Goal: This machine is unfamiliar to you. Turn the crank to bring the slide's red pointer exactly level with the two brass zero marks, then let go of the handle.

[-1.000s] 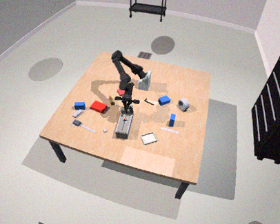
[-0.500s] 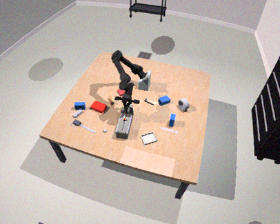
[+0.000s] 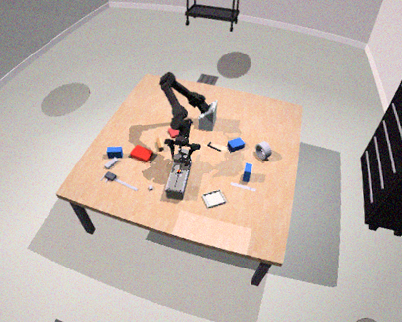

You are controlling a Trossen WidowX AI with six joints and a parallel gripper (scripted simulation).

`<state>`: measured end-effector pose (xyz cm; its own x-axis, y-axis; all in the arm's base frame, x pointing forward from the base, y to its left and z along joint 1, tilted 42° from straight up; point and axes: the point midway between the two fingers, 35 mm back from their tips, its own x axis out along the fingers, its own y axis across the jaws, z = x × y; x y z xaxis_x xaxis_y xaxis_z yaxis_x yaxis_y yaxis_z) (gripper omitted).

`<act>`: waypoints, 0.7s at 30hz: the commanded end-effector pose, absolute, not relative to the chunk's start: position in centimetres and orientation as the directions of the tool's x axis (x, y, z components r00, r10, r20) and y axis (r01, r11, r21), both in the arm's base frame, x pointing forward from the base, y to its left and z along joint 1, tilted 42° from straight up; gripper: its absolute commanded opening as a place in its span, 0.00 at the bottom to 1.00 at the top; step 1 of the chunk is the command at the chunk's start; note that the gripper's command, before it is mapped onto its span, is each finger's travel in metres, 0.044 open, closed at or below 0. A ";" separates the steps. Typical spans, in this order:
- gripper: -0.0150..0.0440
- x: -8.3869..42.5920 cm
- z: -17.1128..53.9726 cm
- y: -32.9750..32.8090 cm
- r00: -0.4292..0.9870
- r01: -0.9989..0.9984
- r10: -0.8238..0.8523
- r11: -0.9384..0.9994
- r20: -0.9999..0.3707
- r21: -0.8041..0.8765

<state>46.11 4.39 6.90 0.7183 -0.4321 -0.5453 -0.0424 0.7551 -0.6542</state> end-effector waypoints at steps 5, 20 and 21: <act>0.82 46.1 6.9 4.4 0.718 -0.042 -0.433 0.755 -0.545 -0.655; 0.25 46.1 6.9 4.4 0.718 -0.042 -0.433 0.755 -0.545 -0.655; 0.25 46.1 6.9 4.4 0.718 -0.042 -0.433 0.755 -0.545 -0.655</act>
<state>46.11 4.38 6.91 0.7182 -0.4323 -0.5452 -0.0423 0.7550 -0.6544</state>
